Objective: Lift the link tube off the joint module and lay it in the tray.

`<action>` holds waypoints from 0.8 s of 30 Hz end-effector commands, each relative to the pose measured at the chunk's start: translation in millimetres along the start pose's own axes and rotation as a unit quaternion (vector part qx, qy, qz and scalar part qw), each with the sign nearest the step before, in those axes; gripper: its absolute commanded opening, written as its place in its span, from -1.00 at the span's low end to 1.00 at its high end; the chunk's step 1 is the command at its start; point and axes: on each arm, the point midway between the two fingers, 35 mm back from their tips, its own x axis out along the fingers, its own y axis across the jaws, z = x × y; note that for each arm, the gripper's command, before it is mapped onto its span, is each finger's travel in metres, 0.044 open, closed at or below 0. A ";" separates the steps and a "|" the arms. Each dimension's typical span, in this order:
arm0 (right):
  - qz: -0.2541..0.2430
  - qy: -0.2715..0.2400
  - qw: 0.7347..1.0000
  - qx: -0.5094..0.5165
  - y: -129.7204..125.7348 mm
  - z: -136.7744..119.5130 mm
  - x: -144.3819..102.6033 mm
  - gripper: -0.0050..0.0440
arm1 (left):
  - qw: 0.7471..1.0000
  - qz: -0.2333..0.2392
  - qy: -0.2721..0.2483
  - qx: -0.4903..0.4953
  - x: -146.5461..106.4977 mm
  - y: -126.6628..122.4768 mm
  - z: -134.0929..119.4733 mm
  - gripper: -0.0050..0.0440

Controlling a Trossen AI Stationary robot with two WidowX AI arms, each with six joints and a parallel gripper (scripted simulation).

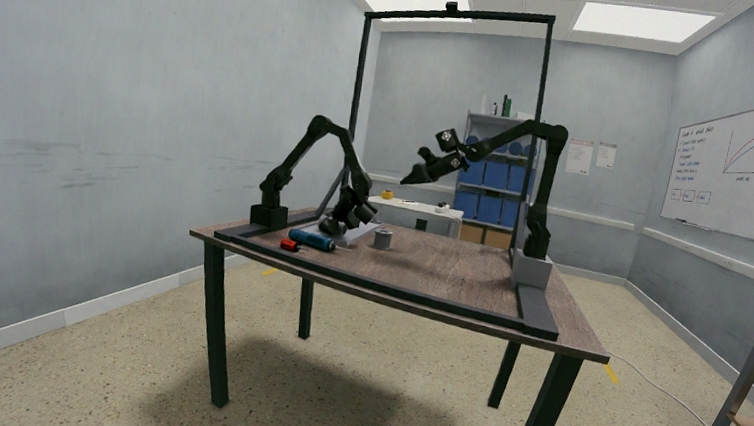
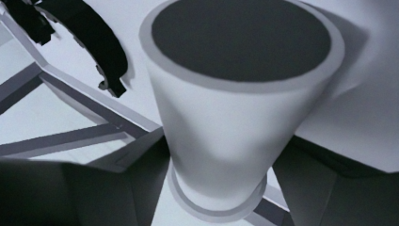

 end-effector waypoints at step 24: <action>-0.001 -0.011 1.000 -0.005 2.3 3.2 -7.2 1.00 | 1.000 -0.001 -0.010 0.000 -3.5 0.2 7.7 1.00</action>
